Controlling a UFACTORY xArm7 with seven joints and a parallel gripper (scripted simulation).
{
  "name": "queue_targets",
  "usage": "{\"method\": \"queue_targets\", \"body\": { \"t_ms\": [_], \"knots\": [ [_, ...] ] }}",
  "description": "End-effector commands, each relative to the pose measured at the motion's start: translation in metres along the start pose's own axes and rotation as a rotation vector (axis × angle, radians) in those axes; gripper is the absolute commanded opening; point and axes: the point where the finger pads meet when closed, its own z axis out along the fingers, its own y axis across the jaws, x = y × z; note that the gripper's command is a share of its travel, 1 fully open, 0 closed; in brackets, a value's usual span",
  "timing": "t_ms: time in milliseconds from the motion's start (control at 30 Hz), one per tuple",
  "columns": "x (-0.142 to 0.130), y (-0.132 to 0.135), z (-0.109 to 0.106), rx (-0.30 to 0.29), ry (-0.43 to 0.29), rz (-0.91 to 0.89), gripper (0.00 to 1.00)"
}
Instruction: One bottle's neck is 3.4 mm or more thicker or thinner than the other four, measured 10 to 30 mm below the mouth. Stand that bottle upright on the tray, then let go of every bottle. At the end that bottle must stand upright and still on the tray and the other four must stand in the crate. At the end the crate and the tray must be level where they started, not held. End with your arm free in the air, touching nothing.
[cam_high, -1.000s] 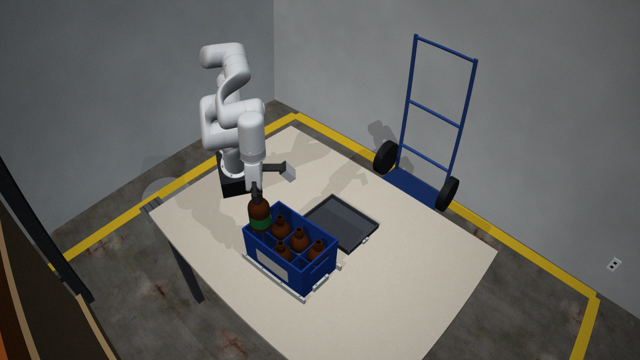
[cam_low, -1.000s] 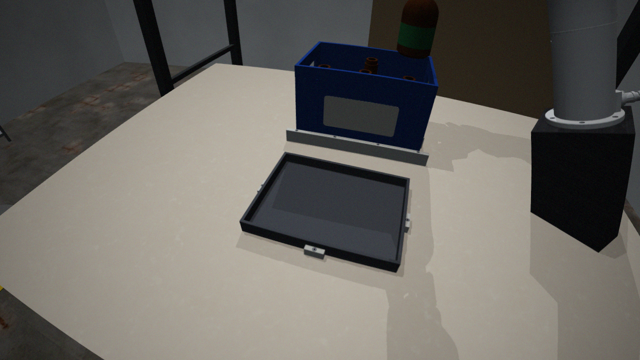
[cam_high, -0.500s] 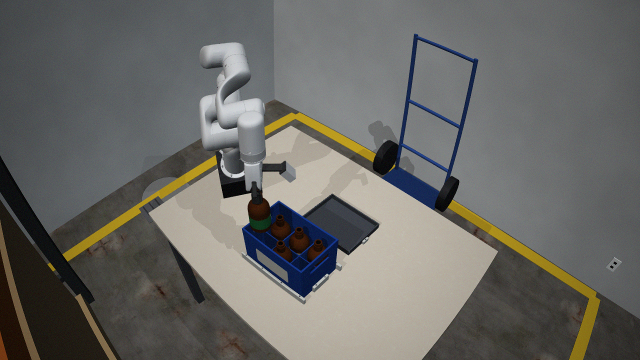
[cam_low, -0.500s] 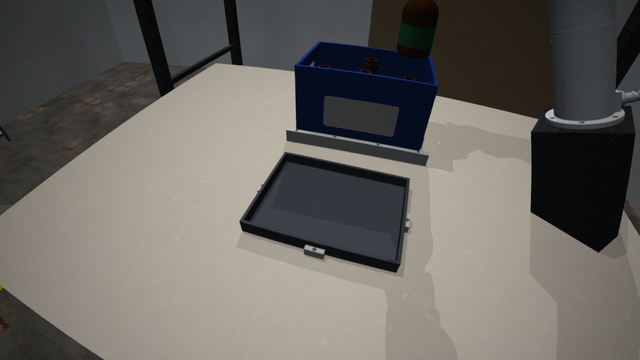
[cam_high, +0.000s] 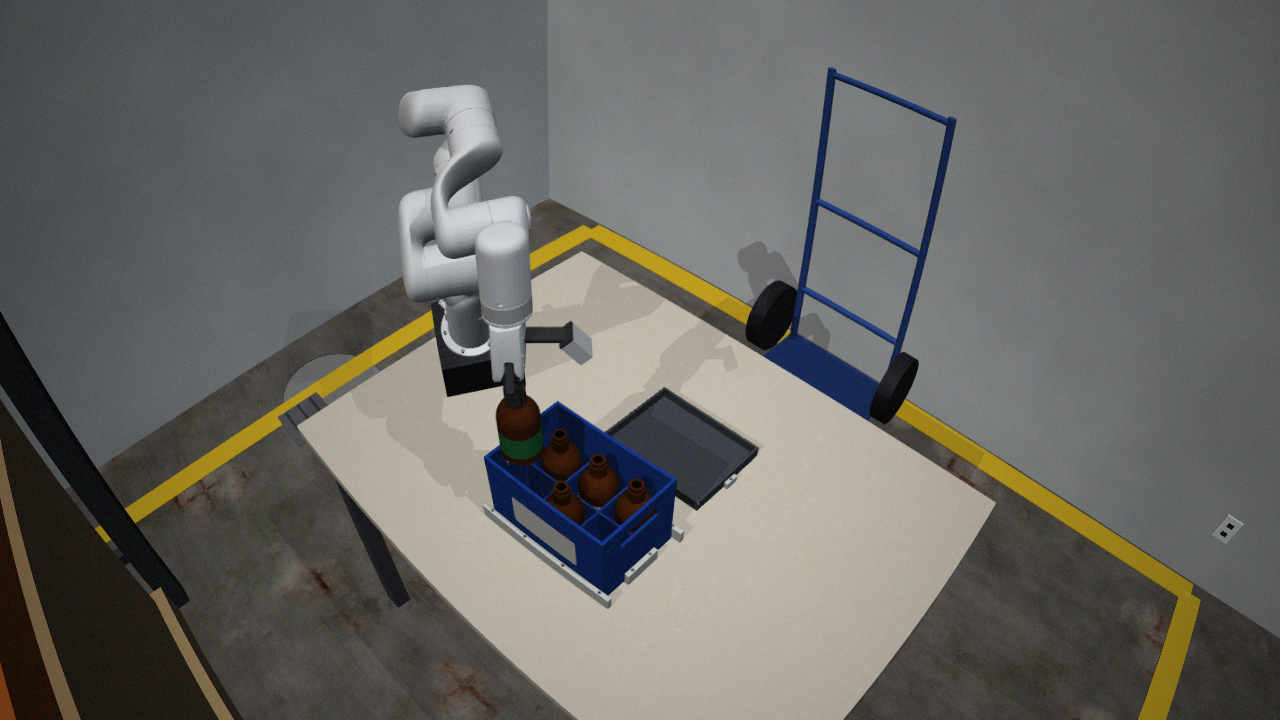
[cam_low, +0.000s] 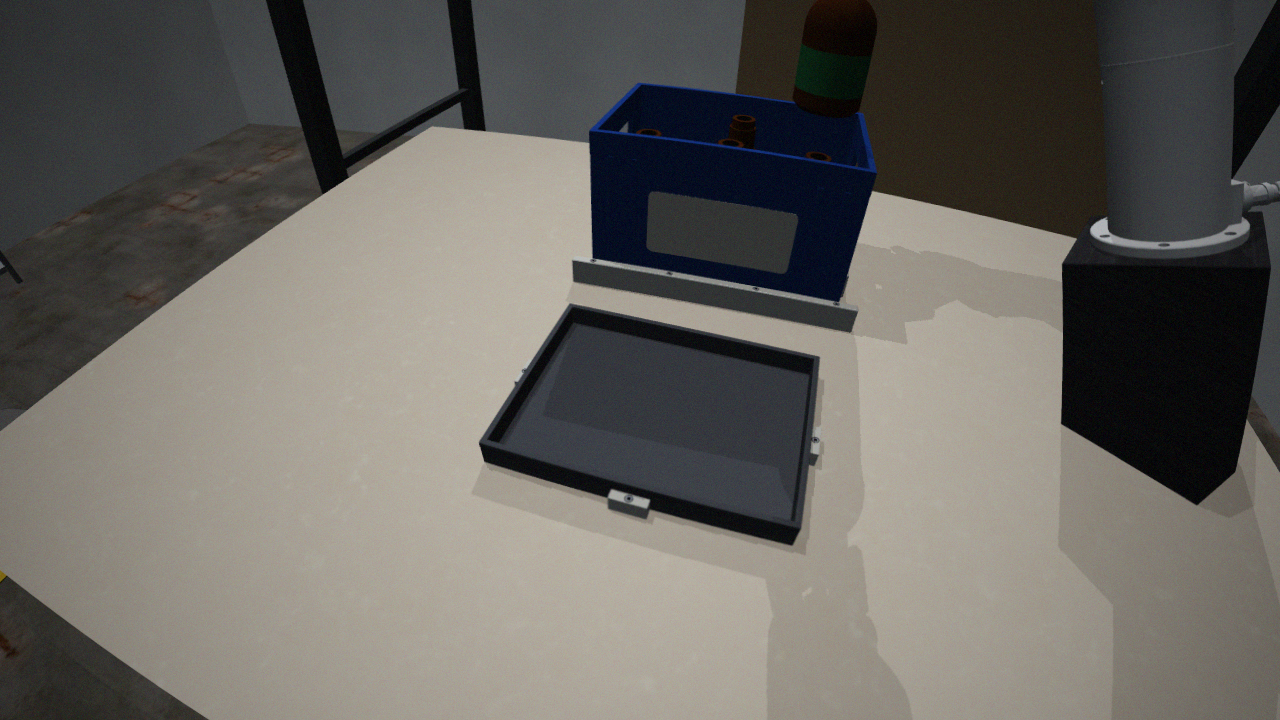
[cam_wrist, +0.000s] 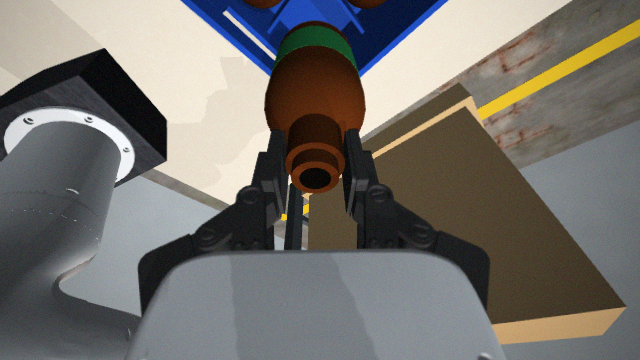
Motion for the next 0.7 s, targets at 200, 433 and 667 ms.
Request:
{"method": "queue_targets", "body": {
  "t_ms": [200,433,667],
  "knots": [
    [0.0028,-0.0003,-0.0014,-0.003,0.001,0.000,0.00],
    [0.0048,-0.0013,-0.0014,-0.003,0.001,0.000,0.00],
    [0.0085,-0.0032,-0.0013,-0.003,0.001,0.000,0.00]
  ]
}}
